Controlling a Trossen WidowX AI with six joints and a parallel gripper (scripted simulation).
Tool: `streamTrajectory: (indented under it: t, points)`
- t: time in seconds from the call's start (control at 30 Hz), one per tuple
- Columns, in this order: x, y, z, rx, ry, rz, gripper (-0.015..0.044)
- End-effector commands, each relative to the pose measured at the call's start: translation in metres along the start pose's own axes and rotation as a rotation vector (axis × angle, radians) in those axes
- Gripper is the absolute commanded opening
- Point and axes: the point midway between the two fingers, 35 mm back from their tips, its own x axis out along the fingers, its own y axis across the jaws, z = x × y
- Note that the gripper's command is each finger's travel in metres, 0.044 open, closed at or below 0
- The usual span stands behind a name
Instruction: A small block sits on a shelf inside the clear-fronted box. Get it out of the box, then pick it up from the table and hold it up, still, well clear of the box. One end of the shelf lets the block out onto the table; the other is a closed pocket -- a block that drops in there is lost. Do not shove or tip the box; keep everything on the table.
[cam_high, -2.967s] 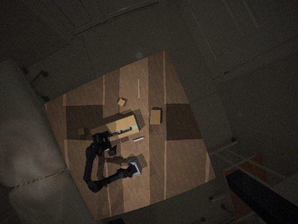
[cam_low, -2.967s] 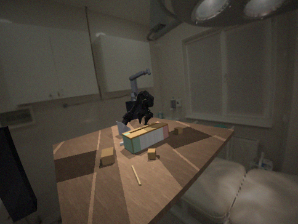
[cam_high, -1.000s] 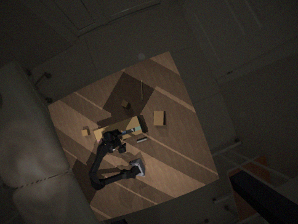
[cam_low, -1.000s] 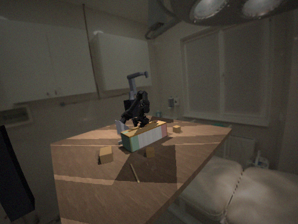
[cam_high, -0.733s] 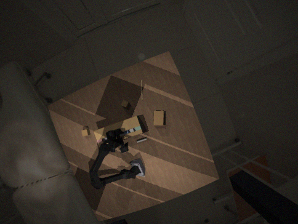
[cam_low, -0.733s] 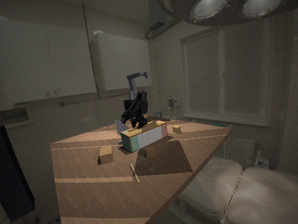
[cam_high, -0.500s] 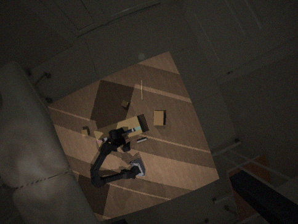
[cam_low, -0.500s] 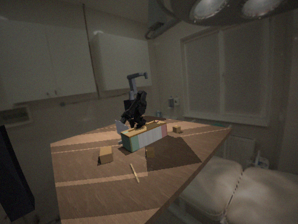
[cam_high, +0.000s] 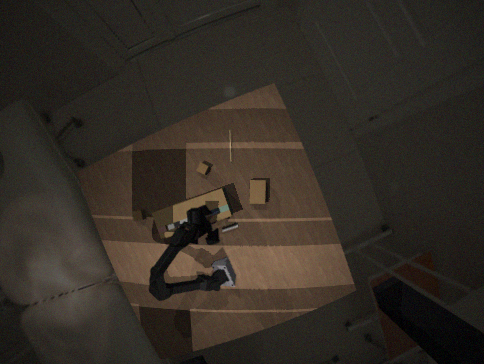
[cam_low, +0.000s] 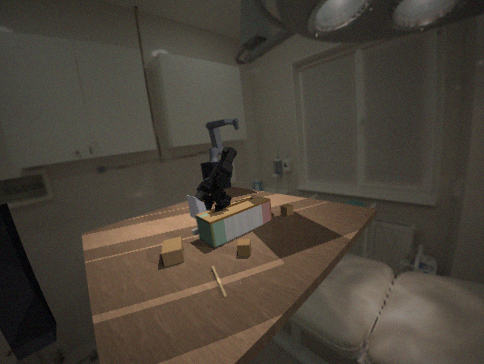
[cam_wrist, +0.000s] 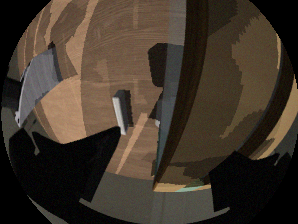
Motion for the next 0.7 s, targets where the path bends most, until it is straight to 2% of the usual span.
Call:
streamTrajectory:
  t: [0.0,0.37,0.47,0.57,0.67]
  points:
    - [0.005,0.0,-0.013,-0.002,0.005,0.004,0.04]
    - [0.008,0.0,-0.028,-0.002,0.006,0.004,0.04]
    - [-0.012,-0.001,-0.035,0.0,0.005,0.004,0.04]
    - [-0.046,0.001,-0.044,0.004,0.002,0.005,0.04]
    - [-0.049,0.001,-0.044,0.005,0.002,0.005,0.04]
